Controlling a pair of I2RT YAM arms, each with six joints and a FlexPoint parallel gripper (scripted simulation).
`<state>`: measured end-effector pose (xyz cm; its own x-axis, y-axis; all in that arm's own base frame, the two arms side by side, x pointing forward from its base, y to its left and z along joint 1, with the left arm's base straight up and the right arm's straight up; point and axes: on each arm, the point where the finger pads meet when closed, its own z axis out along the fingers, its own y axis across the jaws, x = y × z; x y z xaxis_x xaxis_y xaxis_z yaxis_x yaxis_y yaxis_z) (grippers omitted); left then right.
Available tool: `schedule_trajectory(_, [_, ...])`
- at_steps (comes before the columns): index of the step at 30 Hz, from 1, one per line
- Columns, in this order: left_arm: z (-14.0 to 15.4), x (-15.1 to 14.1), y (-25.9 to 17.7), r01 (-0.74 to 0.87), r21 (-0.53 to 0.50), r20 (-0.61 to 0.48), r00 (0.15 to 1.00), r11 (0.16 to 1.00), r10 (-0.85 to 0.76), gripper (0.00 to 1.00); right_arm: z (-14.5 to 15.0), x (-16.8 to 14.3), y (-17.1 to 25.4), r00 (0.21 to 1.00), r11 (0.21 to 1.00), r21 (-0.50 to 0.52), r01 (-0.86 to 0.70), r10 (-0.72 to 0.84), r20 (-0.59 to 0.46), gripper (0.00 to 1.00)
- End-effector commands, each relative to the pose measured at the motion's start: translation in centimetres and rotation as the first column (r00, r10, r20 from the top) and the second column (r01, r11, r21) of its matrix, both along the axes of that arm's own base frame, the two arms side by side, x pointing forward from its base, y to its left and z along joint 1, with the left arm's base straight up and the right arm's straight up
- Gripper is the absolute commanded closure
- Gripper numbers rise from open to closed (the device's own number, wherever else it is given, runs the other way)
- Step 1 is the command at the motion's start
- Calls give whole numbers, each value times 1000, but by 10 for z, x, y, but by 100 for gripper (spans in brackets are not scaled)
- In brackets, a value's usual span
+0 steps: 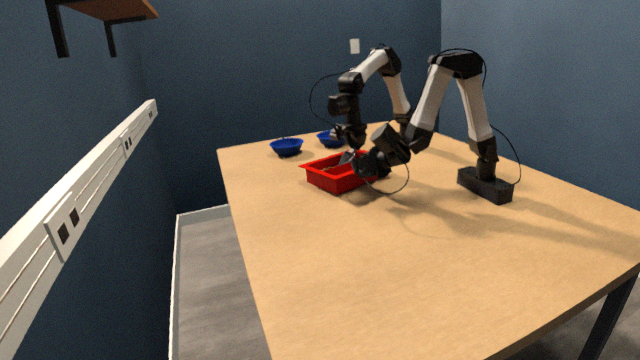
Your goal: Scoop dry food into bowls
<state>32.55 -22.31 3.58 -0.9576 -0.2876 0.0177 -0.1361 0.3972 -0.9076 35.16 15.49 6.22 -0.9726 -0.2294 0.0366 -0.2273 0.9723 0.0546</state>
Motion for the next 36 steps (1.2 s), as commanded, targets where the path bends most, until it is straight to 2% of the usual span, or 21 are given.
schedule_trajectory(1, [27,9,-10,19,-33,68,998,999,-17,72,21,13,2,998,999,36,-2,-1,67,100])
schedule_trajectory(8, [32,12,-12,11,-28,75,997,1000,-9,72,12,2,-4,1000,997,79,-8,7,18,100])
schedule_trajectory(17, [39,13,-15,10,-27,79,997,1000,-7,72,15,13,-9,999,996,86,3,-6,38,100])
schedule_trajectory(18, [39,13,-15,9,-27,76,997,1000,-7,72,21,5,-8,1000,992,130,-7,6,12,100])
schedule_trajectory(20, [42,11,-17,25,-38,76,997,999,-22,72,13,4,-10,1000,993,115,-3,2,12,100])
schedule_trajectory(32, [52,13,-22,28,-45,97,995,999,-23,72,21,13,-17,1000,990,142,2,-6,27,100])
schedule_trajectory(33, [45,14,-20,8,-25,66,998,1000,-6,72,14,9,-17,1000,982,189,-21,25,-18,100])
schedule_trajectory(34, [50,14,-21,8,-28,77,997,1000,-6,72,25,13,-16,1000,988,156,12,-16,19,100])
schedule_trajectory(35, [51,14,-22,12,-32,77,997,999,-9,72,14,7,-23,1000,990,139,4,-5,9,100])
schedule_trajectory(36, [52,14,-23,15,-33,78,997,999,-12,72,20,14,-19,1000,986,165,-9,5,27,100])
